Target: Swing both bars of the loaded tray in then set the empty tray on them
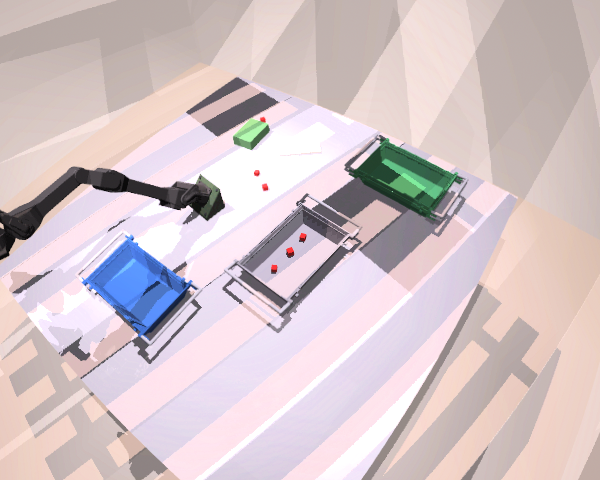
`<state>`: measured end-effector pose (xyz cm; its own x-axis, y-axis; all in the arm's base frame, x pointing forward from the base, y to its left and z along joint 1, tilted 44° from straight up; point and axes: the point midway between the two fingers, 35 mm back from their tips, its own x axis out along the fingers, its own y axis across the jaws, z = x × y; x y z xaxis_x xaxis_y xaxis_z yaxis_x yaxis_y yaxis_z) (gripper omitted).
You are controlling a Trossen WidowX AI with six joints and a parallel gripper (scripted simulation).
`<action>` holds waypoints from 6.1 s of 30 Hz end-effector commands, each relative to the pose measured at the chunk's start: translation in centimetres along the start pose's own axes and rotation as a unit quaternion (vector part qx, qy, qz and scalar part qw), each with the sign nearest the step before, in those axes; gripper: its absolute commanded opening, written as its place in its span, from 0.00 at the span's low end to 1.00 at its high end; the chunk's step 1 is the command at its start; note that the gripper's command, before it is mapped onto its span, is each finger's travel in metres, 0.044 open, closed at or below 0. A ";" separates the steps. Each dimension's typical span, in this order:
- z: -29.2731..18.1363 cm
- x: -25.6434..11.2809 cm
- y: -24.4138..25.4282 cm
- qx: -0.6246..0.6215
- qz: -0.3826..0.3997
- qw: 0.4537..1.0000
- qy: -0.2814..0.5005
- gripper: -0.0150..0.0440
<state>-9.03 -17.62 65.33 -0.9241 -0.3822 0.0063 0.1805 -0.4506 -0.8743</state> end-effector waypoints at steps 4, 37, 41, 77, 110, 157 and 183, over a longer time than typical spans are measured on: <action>0.0 0.0 0.0 0.000 0.000 1.000 0.000 0.75; 16.8 -18.7 20.3 -0.103 0.115 0.907 -0.393 0.40; 16.7 -23.6 23.2 -0.104 0.160 0.872 -0.451 0.40; -19.3 -49.4 45.5 -0.405 0.444 0.665 -0.444 0.40; -18.9 -47.8 51.1 -0.411 0.439 0.668 -0.438 0.40; -26.7 -50.8 48.1 -0.414 0.439 0.666 -0.439 0.40; -26.7 -50.9 48.0 -0.414 0.439 0.666 -0.439 0.40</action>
<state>37.67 1.70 10.05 0.0352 -0.6928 -0.7203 -0.0578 0.7181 -0.6935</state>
